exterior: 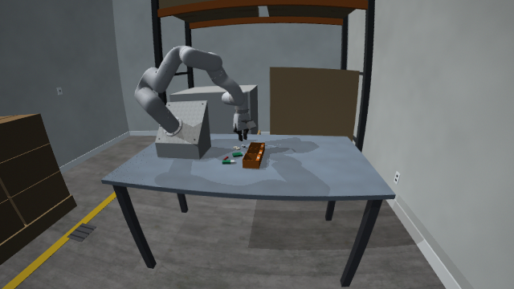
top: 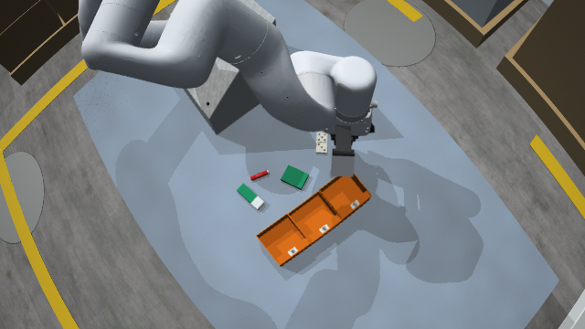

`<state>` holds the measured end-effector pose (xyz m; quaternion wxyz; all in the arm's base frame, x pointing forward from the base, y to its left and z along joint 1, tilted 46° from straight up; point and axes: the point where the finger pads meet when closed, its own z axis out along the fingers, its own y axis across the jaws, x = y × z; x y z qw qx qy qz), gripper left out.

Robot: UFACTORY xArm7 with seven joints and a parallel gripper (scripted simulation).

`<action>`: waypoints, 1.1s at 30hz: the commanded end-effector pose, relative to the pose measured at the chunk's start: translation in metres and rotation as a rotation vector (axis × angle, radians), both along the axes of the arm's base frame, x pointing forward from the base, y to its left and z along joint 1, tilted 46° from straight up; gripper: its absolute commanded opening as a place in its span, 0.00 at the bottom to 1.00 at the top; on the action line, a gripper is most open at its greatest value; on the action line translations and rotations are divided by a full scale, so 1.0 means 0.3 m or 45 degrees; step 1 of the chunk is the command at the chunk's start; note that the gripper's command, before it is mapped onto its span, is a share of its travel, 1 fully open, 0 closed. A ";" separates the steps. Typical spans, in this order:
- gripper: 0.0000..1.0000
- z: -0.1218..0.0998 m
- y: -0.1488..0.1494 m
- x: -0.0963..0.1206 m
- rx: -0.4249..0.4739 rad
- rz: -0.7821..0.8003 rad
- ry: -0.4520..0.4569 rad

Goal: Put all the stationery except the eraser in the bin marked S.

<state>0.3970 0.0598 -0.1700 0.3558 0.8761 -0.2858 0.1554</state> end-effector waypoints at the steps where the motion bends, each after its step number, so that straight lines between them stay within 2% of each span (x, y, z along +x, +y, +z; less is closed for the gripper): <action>1: 0.29 -0.043 -0.036 0.009 0.004 0.003 -0.003; 5: 0.29 -0.079 -0.071 0.013 0.004 0.003 -0.003; 19: 0.29 -0.106 -0.100 0.016 0.004 0.003 -0.003; 33: 0.29 -0.106 -0.100 0.015 0.004 0.003 -0.003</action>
